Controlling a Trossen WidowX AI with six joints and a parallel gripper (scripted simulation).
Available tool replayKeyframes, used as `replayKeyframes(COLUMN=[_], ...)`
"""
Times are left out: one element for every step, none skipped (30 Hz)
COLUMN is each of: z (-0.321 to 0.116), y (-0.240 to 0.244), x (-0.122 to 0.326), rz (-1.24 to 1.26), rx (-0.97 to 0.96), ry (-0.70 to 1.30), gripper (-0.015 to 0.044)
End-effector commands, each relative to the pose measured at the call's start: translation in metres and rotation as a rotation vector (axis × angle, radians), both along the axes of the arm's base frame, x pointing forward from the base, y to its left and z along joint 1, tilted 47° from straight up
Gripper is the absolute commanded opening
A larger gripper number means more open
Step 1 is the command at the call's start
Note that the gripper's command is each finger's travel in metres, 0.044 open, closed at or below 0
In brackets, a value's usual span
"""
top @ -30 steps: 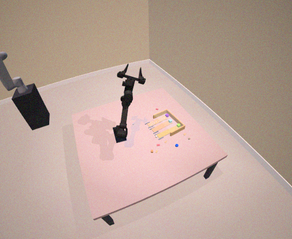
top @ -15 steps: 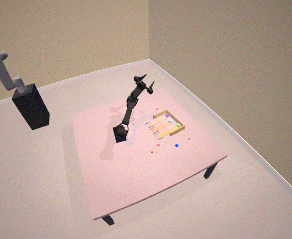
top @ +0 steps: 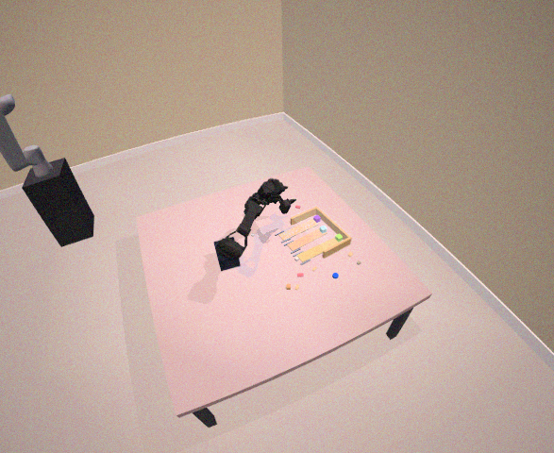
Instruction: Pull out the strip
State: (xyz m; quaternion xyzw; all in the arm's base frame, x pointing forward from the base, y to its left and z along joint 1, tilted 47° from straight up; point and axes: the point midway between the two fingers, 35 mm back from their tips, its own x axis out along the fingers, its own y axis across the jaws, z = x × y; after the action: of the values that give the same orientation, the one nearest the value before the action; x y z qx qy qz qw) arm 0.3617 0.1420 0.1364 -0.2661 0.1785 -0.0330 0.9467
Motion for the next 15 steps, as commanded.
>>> replayKeyframes(z=[-0.036, -0.045, -0.053, -0.061, -0.067, -0.070, -0.071, -0.071, -0.071, -0.071, -0.071, -0.071, -0.071, -0.071, -0.071], y=[-0.045, -0.058, -0.070, -0.083, -0.092, -0.097, -0.099, -0.099, -0.099, -0.099, -0.099, -0.099, -0.099, -0.099, -0.099], x=[-0.017, -0.023, -0.030, -0.037, -0.042, -0.046, -0.047, -0.047, -0.047, -0.047, -0.047, -0.047, -0.047, -0.047, -0.047], rz=[-0.125, -0.160, -0.193, -0.226, -0.252, -0.267, -0.271, -0.271, -0.271, -0.271, -0.271, -0.271, -0.271, -0.271, -0.271], rx=[-0.120, -0.153, -0.186, -0.219, -0.245, -0.260, -0.266, -0.266, -0.266, -0.266, -0.266, -0.266, -0.266, -0.266, -0.266], ry=[0.087, 0.111, 0.134, 0.158, 0.176, 0.187, 0.190, 0.190, 0.190, 0.190, 0.190, 0.190, 0.190, 0.190, 0.190], gripper=[0.0400, 0.0400, 0.0400, 0.0400, 0.0400, 0.0400, 0.0400, 0.0400, 0.0400, 0.0400, 0.0400, 0.0400, 0.0400, 0.0400, 0.0400])
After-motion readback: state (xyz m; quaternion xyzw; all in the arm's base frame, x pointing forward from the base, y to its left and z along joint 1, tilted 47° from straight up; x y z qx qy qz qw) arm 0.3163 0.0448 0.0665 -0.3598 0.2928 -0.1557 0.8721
